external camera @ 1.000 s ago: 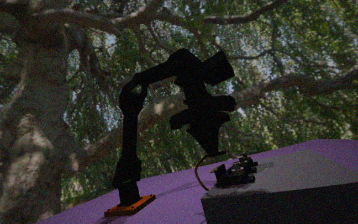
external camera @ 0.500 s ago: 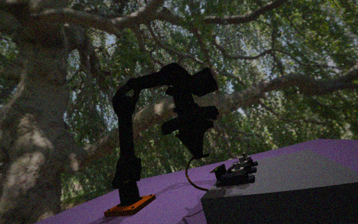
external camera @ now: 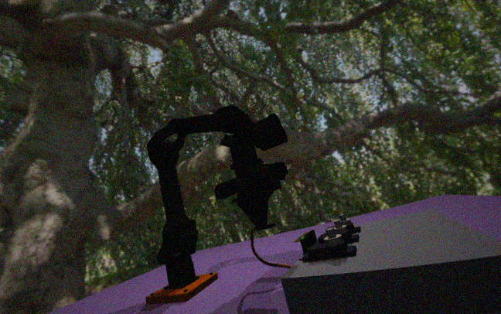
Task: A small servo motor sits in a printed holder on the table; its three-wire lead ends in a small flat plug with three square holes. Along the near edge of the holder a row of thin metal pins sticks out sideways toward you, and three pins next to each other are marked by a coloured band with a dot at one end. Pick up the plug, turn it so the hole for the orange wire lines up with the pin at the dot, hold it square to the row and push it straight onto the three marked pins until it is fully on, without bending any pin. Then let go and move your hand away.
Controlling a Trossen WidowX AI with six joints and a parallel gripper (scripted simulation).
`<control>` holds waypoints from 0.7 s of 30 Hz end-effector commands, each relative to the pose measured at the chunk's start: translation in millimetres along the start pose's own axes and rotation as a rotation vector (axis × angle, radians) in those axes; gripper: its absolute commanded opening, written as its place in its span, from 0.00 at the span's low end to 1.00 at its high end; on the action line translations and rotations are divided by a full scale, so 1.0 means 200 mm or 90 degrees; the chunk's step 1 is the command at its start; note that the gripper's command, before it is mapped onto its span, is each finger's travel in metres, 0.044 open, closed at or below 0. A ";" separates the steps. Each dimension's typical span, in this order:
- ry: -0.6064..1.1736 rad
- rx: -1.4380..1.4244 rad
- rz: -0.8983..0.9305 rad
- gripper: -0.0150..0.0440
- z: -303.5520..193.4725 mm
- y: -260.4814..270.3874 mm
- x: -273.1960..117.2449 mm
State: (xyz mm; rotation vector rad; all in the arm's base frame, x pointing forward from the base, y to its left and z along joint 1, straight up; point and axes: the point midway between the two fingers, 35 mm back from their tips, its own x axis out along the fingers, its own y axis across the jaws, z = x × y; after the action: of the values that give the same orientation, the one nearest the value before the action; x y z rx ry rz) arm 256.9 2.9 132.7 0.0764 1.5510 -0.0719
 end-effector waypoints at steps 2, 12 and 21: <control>-0.004 -0.007 -0.001 0.25 -0.02 0.00 0.05; -0.004 -0.007 -0.001 0.25 -0.02 0.00 0.20; -0.005 -0.007 -0.001 0.25 0.08 0.00 0.19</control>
State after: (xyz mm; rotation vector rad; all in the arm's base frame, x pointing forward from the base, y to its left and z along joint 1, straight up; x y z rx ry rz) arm 261.8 3.3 96.1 0.0703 1.5439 -0.0654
